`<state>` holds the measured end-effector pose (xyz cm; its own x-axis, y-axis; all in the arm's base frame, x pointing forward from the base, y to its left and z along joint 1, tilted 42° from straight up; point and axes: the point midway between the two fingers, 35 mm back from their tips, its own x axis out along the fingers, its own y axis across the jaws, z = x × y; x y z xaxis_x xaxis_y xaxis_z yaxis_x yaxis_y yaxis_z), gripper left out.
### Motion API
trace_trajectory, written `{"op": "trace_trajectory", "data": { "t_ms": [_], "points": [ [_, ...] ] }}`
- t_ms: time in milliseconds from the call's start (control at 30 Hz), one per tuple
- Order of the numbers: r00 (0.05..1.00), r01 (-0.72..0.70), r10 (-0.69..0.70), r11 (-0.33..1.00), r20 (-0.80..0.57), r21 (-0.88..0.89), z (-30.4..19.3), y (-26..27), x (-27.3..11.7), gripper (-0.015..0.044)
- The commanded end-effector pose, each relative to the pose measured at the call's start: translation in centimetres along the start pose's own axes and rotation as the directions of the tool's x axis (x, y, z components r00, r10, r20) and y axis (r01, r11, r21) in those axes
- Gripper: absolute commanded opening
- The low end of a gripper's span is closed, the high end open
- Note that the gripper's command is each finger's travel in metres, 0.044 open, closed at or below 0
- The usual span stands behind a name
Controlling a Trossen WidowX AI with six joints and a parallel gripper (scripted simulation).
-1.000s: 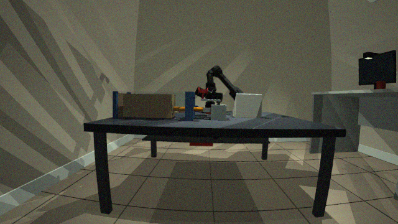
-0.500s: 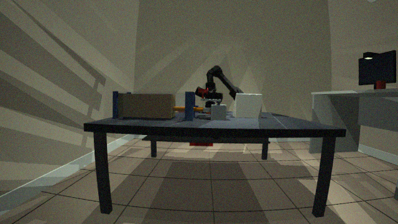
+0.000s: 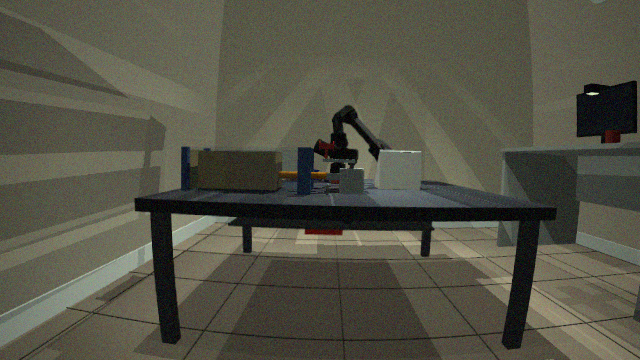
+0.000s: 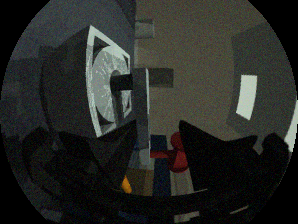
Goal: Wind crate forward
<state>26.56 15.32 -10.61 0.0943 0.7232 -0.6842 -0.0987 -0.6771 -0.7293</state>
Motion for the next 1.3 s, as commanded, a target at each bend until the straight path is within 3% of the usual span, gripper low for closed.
{"op": "trace_trajectory", "data": {
  "t_ms": [0,1267],
  "points": [
    [1.000,0.007,-0.008,1.000,-0.001,-0.002,-0.1,-0.3,-0.1,0.0240],
    [1.000,0.000,0.000,1.000,0.000,0.000,0.0,0.8,0.0,0.0240]
  ]
}}
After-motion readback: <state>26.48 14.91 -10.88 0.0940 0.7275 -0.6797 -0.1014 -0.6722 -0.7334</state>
